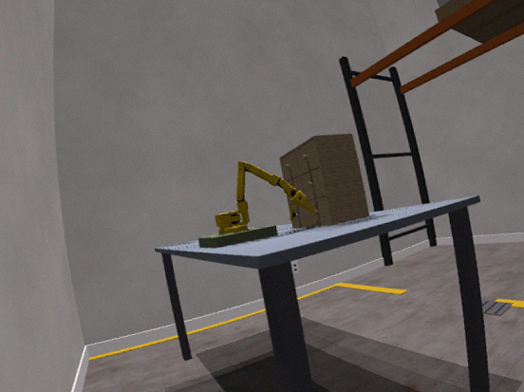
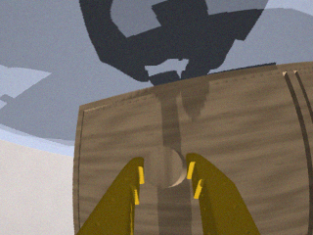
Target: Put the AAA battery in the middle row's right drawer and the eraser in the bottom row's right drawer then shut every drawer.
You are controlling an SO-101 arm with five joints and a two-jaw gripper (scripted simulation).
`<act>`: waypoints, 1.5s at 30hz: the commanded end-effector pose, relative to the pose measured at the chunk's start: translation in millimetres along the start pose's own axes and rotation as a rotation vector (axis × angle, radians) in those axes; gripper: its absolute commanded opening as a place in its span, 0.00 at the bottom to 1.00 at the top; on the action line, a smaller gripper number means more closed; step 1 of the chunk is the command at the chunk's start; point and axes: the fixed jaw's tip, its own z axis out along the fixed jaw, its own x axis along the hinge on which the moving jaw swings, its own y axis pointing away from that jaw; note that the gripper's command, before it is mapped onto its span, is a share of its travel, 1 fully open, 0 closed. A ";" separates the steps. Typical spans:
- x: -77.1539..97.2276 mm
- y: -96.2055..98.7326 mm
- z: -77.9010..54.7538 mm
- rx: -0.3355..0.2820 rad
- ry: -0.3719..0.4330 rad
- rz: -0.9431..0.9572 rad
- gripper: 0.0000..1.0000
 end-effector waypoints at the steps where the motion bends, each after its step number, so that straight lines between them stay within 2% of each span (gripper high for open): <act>1: 4.4 -4.8 2.7 0.011 0.008 -0.005 0.00; 45: 1.3 -1.0 0.2 0.003 0.004 0.000 0.00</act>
